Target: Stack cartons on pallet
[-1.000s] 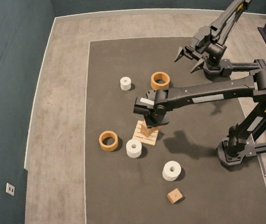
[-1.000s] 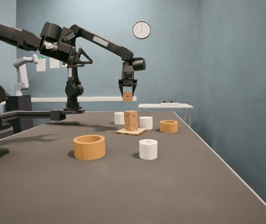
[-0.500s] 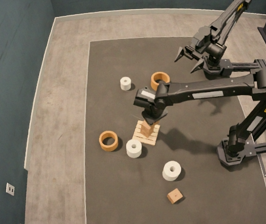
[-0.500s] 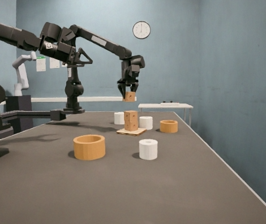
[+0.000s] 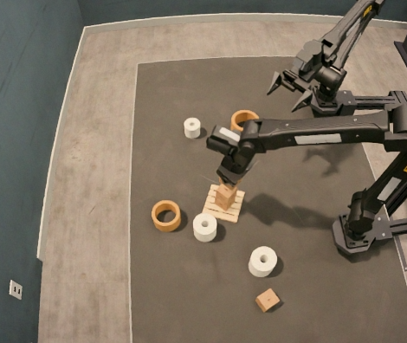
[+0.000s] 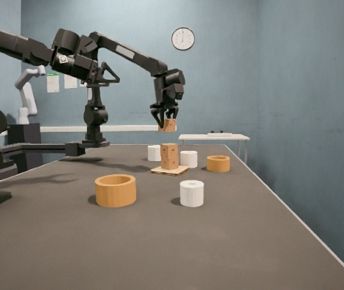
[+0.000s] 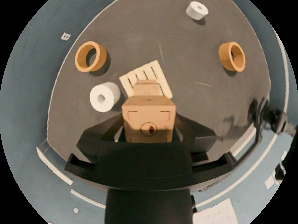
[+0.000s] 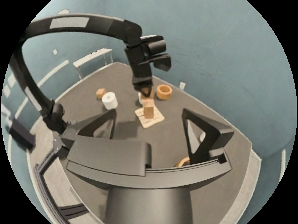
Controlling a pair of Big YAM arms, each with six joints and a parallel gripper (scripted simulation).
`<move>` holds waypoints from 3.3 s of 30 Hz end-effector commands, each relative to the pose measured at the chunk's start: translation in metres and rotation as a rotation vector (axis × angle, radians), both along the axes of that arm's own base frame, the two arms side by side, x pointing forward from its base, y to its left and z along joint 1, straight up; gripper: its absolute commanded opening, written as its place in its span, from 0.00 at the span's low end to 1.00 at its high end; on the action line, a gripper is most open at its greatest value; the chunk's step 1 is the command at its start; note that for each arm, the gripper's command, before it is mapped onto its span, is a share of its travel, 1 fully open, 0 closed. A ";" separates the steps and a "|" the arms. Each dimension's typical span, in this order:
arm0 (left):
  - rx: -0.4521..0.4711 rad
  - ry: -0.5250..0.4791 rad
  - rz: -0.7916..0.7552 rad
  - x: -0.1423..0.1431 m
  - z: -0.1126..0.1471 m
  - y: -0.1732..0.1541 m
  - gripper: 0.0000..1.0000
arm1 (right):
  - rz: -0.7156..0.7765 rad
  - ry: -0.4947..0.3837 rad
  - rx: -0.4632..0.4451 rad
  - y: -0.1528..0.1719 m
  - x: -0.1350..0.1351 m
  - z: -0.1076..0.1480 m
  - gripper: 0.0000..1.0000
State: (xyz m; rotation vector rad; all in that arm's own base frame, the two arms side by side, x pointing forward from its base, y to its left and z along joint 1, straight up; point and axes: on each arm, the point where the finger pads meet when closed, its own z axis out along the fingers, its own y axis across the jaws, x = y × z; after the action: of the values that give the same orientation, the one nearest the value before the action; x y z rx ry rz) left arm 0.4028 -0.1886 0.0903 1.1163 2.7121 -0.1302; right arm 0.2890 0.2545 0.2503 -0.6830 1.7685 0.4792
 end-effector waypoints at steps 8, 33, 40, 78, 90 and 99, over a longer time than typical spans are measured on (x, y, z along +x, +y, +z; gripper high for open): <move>-0.029 -0.059 0.027 0.022 0.025 -0.009 0.46 | -0.004 -0.010 0.026 0.002 0.001 0.009 1.00; -0.018 -0.028 0.038 0.016 -0.019 -0.006 0.46 | -0.004 -0.010 0.026 0.002 0.001 0.009 1.00; -0.017 -0.024 0.038 0.013 -0.030 -0.005 0.46 | -0.004 -0.010 0.026 0.002 0.001 0.009 1.00; -0.020 -0.032 0.038 0.013 -0.050 -0.005 0.46 | -0.004 -0.010 0.026 0.002 0.001 0.009 1.00; -0.019 -0.029 0.038 0.012 -0.053 -0.004 0.46 | -0.004 -0.010 0.026 0.002 0.001 0.009 1.00; -0.046 -0.090 0.027 0.022 -0.019 -0.017 0.75 | -0.004 -0.010 0.026 0.002 0.001 0.009 1.00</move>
State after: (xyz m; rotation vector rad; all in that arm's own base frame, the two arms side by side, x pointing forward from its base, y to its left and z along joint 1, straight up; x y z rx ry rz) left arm 0.4074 -0.1904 0.0398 1.0762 2.7057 -0.1325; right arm 0.2890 0.2545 0.2503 -0.6830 1.7685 0.4792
